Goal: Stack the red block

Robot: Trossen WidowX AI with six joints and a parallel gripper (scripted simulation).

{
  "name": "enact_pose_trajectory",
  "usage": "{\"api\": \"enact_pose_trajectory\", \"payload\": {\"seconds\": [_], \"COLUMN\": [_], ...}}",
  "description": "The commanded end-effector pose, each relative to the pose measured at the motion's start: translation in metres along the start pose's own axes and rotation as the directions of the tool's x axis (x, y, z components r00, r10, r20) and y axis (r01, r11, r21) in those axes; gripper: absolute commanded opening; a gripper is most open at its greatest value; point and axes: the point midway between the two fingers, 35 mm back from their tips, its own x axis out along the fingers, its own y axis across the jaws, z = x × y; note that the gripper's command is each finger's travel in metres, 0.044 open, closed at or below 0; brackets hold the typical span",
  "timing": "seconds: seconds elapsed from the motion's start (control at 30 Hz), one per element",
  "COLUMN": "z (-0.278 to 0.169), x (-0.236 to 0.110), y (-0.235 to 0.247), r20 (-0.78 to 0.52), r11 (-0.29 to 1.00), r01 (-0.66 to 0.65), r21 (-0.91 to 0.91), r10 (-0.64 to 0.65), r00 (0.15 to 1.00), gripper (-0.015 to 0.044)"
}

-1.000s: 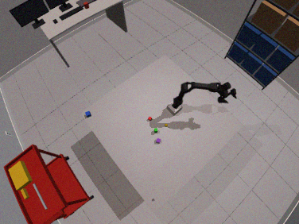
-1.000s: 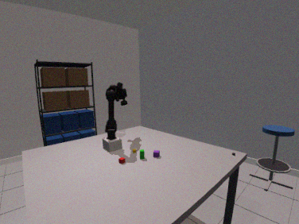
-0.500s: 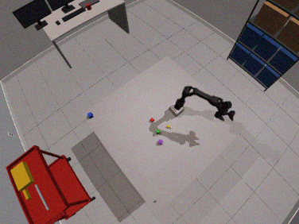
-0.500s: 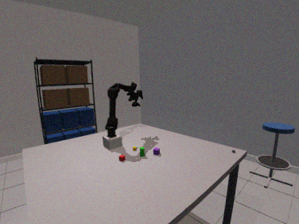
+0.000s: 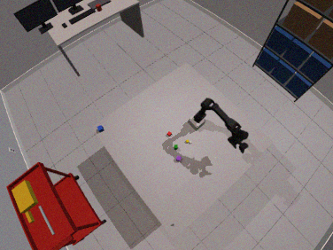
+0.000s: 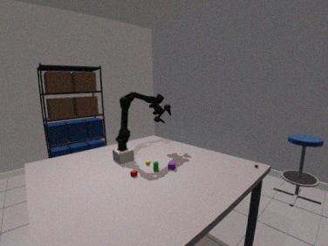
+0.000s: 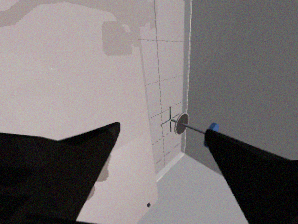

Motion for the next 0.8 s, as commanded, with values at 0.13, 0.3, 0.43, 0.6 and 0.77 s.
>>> {"api": "enact_pose_trajectory", "payload": {"seconds": [0.13, 0.3, 0.43, 0.6, 0.77], "z": [-0.081, -0.132, -0.171, -0.217, -0.259], "x": [0.012, 0.014, 0.012, 0.006, -0.005], "y": [0.019, 0.035, 0.051, 0.074, 0.101], "r20": [-0.112, -0.176, -0.22, -0.263, -0.295], "r11": [0.976, 0.933, 0.884, 0.802, 0.701], "r01": [-0.063, -0.076, -0.074, -0.055, -0.019], "r21": [0.21, 0.351, 0.462, 0.595, 0.713], "r10": [0.088, 0.146, 0.195, 0.259, 0.324], "r00": [0.99, 0.974, 0.956, 0.929, 0.899], "gripper": [0.044, 0.044, 0.044, 0.044, 0.044]}}
